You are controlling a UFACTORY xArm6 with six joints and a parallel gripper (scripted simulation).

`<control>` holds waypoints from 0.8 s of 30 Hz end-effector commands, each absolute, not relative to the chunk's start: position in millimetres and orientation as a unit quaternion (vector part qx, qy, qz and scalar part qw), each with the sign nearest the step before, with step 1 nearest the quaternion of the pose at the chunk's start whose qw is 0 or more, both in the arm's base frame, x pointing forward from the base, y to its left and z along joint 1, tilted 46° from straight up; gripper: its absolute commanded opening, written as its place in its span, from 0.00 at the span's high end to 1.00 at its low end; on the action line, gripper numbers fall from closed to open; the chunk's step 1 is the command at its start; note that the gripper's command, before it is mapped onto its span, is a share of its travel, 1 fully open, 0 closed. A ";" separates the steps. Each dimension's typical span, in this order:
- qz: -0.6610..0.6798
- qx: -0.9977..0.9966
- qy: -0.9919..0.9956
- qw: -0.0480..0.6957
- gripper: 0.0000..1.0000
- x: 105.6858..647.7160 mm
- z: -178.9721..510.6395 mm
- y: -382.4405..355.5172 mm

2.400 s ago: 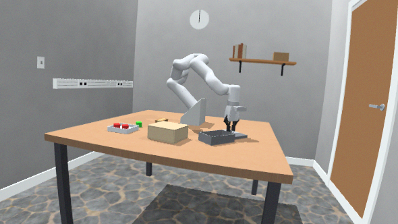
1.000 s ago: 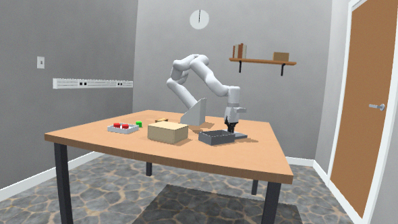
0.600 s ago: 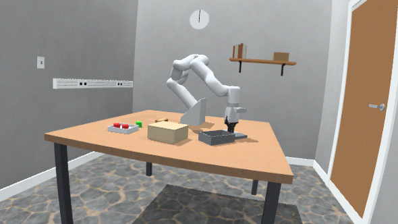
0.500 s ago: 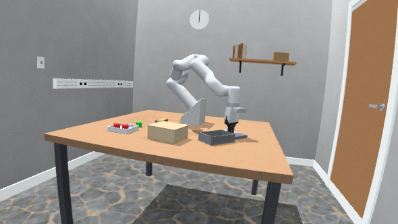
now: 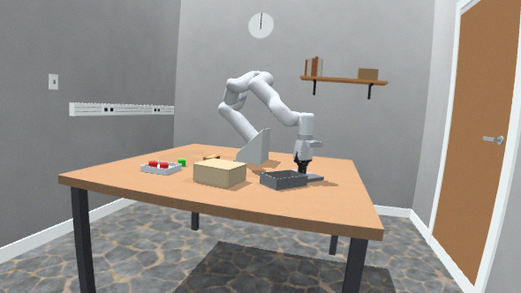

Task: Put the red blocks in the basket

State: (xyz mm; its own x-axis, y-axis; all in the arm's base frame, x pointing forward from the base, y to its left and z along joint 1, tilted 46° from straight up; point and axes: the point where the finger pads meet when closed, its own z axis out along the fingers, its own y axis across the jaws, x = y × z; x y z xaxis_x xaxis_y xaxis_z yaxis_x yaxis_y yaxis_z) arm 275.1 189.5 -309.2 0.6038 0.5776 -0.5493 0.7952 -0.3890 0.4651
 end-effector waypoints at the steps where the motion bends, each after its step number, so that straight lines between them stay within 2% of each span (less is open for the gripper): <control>1: -0.150 0.820 0.419 0.360 1.00 275.8 -308.5 191.2; 24: -0.150 0.820 0.419 0.360 1.00 272.9 -272.9 227.8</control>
State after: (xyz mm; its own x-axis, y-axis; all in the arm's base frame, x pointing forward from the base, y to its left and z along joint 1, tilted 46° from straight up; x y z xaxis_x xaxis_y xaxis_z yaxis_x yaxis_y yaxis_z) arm 272.5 212.6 -286.2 0.6031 0.5762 -0.5515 0.7958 -0.3883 0.4646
